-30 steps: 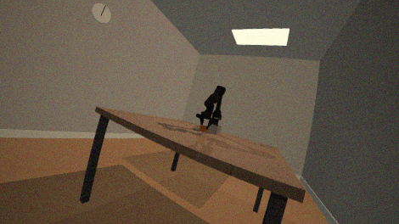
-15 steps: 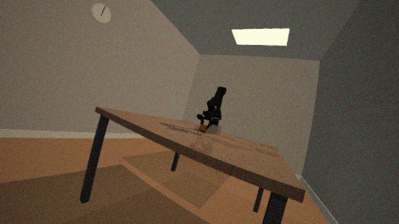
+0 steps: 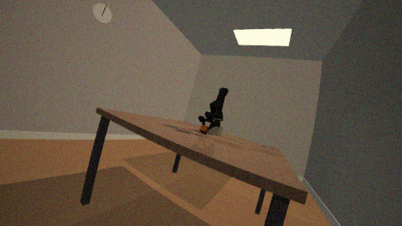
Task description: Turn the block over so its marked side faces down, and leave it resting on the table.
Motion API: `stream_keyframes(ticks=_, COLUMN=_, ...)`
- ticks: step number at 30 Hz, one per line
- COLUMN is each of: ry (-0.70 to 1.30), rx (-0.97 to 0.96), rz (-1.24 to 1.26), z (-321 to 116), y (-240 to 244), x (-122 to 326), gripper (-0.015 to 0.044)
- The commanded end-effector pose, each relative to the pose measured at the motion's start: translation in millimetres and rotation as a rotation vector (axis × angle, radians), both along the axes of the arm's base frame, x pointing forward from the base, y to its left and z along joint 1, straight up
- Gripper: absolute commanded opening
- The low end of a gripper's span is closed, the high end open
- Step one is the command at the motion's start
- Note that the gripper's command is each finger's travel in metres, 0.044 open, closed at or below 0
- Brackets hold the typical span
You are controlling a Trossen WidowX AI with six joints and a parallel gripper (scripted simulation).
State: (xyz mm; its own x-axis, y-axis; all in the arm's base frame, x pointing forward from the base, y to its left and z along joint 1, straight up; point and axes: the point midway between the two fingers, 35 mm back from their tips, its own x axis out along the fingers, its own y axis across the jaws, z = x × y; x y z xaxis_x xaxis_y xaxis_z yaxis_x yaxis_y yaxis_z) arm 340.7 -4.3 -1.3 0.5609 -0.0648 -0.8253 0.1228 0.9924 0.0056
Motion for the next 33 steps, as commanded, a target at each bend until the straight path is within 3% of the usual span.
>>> stream_keyframes(ticks=1, ry=-0.034, rx=-0.01, rz=-0.002, z=-8.8, y=-0.5, x=1.4, gripper=0.0)
stream_keyframes(ticks=33, ry=-0.452, rx=-0.061, rz=-0.006, z=-26.2, y=-0.6, x=-9.2, gripper=0.0)
